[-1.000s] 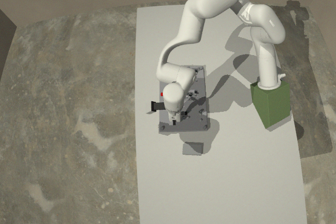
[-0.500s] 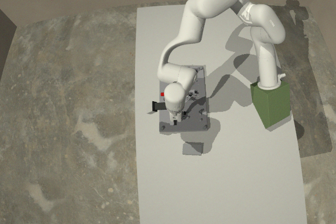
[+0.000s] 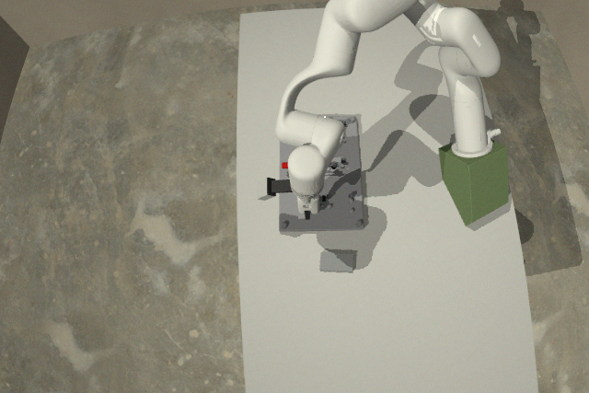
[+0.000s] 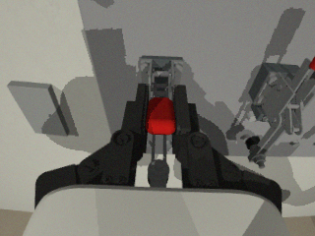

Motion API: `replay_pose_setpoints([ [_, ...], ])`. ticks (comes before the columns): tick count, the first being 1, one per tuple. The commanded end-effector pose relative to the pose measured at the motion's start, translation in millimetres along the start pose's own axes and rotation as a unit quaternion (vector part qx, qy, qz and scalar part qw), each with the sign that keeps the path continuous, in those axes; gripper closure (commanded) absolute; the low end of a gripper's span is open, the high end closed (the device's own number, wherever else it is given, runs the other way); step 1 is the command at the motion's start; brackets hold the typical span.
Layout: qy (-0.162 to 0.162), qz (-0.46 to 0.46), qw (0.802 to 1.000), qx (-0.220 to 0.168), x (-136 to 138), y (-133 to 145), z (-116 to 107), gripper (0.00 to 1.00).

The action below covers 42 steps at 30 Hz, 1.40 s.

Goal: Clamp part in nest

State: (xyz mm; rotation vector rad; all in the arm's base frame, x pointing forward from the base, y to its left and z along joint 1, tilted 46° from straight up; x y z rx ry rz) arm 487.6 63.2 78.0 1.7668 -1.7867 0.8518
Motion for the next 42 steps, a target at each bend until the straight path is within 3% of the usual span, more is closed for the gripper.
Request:
replay_pose_setpoints([
  [1,-0.001,0.000,1.000,0.001,-0.1,-0.6,-1.1,1.00],
  [42,-0.001,0.000,1.000,0.001,-1.2,3.7,-0.9,1.00],
])
Point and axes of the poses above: the point where the finger pads meet when closed, its own z axis out along the fingers, its own x axis across the jaws, y = z × x, the point moved 10 cm from there along -z, back along the fingers, and after that the axes turned 14 degrees about -z, right-handed, at the moved point
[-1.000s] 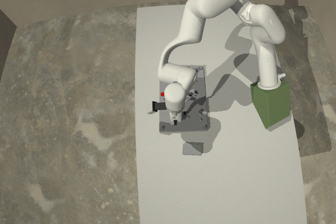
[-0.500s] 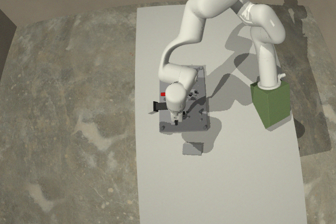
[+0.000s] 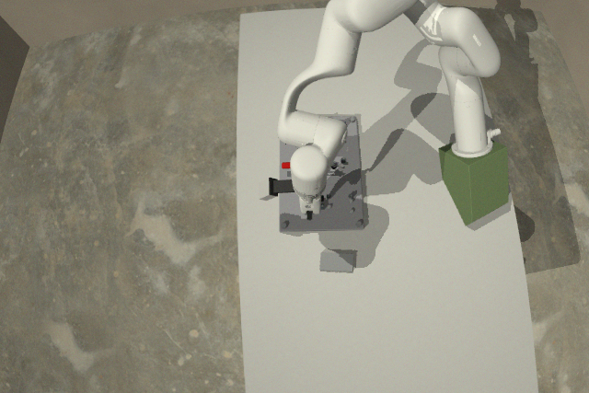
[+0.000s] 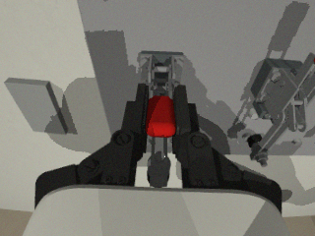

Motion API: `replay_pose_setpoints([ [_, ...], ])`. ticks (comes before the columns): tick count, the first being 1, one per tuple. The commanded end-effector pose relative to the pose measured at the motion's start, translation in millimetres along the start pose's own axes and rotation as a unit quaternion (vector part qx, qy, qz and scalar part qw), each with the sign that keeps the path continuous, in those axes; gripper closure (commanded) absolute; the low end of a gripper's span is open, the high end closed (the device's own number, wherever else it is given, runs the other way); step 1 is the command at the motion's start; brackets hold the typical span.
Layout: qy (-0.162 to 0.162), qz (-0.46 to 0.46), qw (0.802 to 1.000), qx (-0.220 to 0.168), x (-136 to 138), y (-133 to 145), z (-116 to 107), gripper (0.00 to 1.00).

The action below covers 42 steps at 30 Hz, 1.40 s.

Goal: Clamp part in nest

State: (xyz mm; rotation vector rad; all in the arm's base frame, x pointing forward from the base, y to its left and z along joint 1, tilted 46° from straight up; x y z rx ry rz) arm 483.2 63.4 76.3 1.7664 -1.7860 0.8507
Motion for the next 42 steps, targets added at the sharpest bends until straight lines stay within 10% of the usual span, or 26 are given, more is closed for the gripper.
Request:
replay_pose_setpoints([
  [1,-0.001,0.001,1.000,0.002,0.0,-0.9,-1.6,1.00],
  [2,-0.001,0.001,1.000,0.002,0.0,-0.9,-1.6,1.00],
  [3,-0.001,0.001,1.000,0.002,0.0,-0.9,-1.6,0.53],
  [42,-0.001,0.001,1.000,0.002,0.0,-0.8,-24.9,0.53],
])
Point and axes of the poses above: the point where the finger pads meet when closed, its own z axis out along the fingers, its own x axis across the jaws, y = z × x, the point moved 10 cm from there along -z, back along the fingers, and after that the axes turned 14 degrees about -z, right-handed, at the moved point
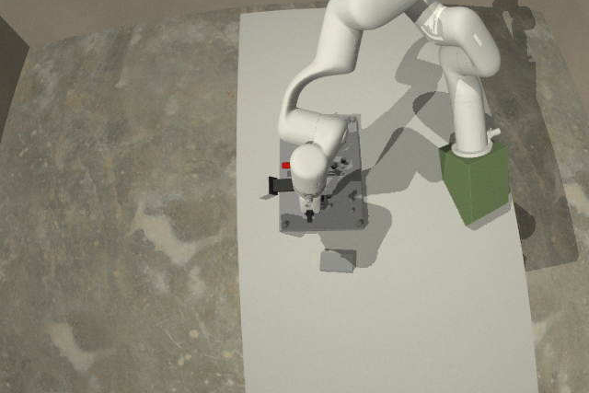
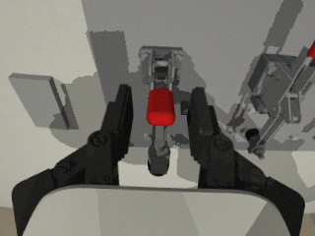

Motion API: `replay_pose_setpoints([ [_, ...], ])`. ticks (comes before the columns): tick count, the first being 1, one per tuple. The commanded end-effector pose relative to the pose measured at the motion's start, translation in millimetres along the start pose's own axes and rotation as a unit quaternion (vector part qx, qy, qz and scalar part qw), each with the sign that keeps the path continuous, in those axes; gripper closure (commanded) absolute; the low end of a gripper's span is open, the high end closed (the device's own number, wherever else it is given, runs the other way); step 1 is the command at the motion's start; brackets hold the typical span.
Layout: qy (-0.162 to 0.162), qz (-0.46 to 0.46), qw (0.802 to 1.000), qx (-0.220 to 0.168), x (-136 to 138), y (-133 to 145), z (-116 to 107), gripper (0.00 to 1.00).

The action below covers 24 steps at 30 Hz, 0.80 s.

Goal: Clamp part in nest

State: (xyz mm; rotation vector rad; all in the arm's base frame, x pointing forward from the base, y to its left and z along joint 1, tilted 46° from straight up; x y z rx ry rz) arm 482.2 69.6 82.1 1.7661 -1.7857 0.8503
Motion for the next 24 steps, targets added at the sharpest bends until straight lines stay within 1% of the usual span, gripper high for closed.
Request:
replay_pose_setpoints([
  [1,-0.001,0.001,1.000,0.002,0.1,-1.0,-16.4,0.53],
  [2,-0.001,0.001,1.000,0.002,0.1,-1.0,-16.4,0.53],
  [8,-0.001,0.001,1.000,0.002,0.1,-0.9,-40.6,0.53],
  [12,-0.001,0.001,1.000,0.002,0.1,-0.9,-50.3,0.53],
  [24,-0.001,0.001,1.000,0.002,0.1,-0.8,-53.1,0.53],
])
Point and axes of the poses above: the point where the finger pads meet when closed, its own z axis out along the fingers, its own x axis across the jaws, y = z × x, the point moved 10 cm from there along -z, back along the fingers, and after that the axes turned 14 degrees about -z, right-handed, at the moved point
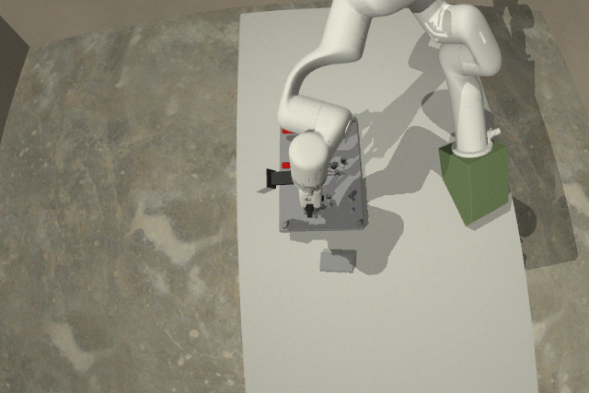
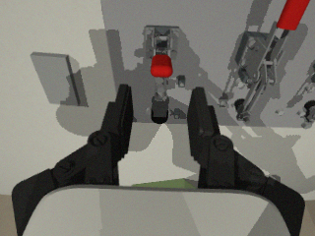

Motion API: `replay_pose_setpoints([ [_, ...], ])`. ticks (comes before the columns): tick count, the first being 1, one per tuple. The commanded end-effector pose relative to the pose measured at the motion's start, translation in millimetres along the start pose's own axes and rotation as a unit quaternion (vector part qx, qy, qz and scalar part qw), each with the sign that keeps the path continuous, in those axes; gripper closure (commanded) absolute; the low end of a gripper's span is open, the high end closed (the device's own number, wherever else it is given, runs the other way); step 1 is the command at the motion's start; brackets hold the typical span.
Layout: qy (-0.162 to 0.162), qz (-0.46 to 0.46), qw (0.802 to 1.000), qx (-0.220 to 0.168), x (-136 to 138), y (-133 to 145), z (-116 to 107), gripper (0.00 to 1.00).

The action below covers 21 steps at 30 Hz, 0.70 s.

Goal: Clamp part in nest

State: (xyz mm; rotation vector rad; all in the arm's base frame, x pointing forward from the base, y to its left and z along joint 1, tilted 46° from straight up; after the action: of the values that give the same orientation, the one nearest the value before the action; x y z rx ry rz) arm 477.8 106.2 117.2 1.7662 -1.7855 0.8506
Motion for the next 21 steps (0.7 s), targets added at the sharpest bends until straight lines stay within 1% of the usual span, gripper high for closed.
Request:
replay_pose_setpoints([
  [1,-0.001,0.001,1.000,0.002,0.1,-0.9,-2.2,0.53],
  [7,-0.001,0.001,1.000,0.002,0.1,-0.9,-2.2,0.53],
  [8,-0.001,0.001,1.000,0.002,0.1,-0.9,-2.3,0.00],
  [14,-0.001,0.001,1.000,0.002,0.1,-0.9,-7.2,0.00],
  [17,-0.001,0.001,1.000,0.002,0.1,-0.9,-18.3,0.00],
  [21,-0.001,0.001,1.000,0.002,0.1,-0.8,-39.6,0.00],
])
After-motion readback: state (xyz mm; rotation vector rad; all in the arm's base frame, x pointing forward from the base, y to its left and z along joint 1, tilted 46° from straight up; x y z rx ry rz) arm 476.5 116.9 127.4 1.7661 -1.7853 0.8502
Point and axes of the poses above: the point where the finger pads meet when closed, its own z axis out along the fingers, its own x axis across the jaws, y = z × x, the point moved 10 cm from there along -z, back along the fingers, and after that the axes turned 14 degrees about -z, right-handed, at the moved point
